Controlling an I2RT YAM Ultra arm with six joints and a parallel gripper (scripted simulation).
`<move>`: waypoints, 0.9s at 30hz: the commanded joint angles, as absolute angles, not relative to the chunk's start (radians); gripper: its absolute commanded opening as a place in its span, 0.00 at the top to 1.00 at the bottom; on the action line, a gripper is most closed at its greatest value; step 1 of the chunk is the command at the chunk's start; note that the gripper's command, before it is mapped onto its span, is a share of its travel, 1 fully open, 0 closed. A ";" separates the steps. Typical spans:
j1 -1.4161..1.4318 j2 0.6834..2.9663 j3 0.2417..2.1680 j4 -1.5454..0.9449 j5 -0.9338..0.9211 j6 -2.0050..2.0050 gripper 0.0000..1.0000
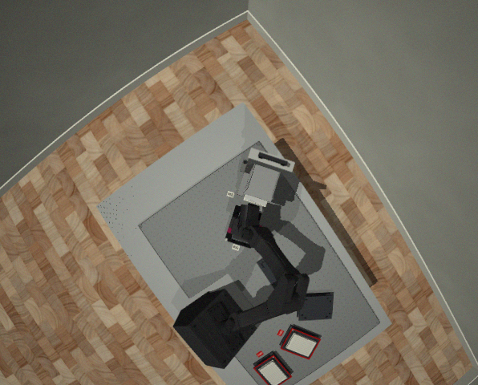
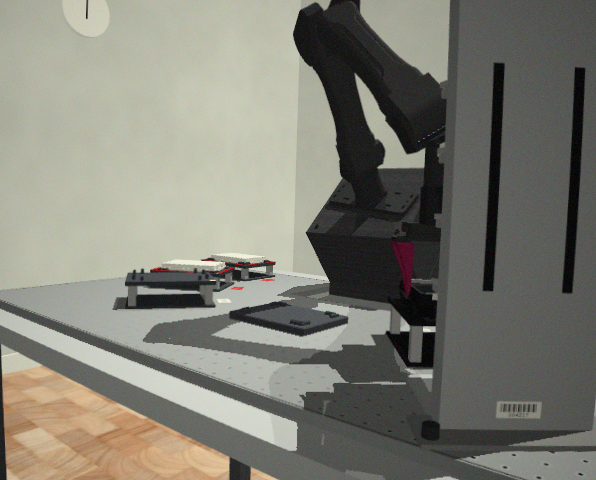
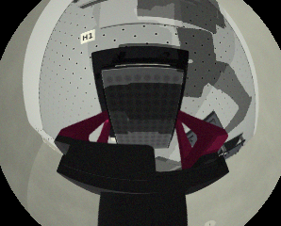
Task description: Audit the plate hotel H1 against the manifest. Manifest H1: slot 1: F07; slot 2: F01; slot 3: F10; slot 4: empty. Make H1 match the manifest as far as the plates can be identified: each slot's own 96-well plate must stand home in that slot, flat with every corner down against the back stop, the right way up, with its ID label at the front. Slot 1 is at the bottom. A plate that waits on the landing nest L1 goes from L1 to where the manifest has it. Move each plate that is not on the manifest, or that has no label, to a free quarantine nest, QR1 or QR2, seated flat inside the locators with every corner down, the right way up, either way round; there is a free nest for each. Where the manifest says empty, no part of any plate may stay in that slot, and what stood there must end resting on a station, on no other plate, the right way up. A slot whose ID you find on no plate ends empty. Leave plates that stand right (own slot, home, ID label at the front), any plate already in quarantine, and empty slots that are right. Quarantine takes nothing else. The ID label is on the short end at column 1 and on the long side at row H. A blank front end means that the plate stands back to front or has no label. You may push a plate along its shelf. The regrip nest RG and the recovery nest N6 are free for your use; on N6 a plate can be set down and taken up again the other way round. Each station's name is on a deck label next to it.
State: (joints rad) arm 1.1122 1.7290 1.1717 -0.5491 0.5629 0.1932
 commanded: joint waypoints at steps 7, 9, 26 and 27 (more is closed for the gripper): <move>1.141 1.701 1.182 -0.583 0.571 0.210 0.14; 1.142 1.699 1.183 -0.587 0.572 0.212 0.14; 1.168 1.670 1.199 -0.646 0.583 0.239 0.14; 1.169 1.669 1.200 -0.650 0.583 0.241 0.14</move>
State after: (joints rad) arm 1.1519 1.6817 1.1950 -0.6418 0.5808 0.2352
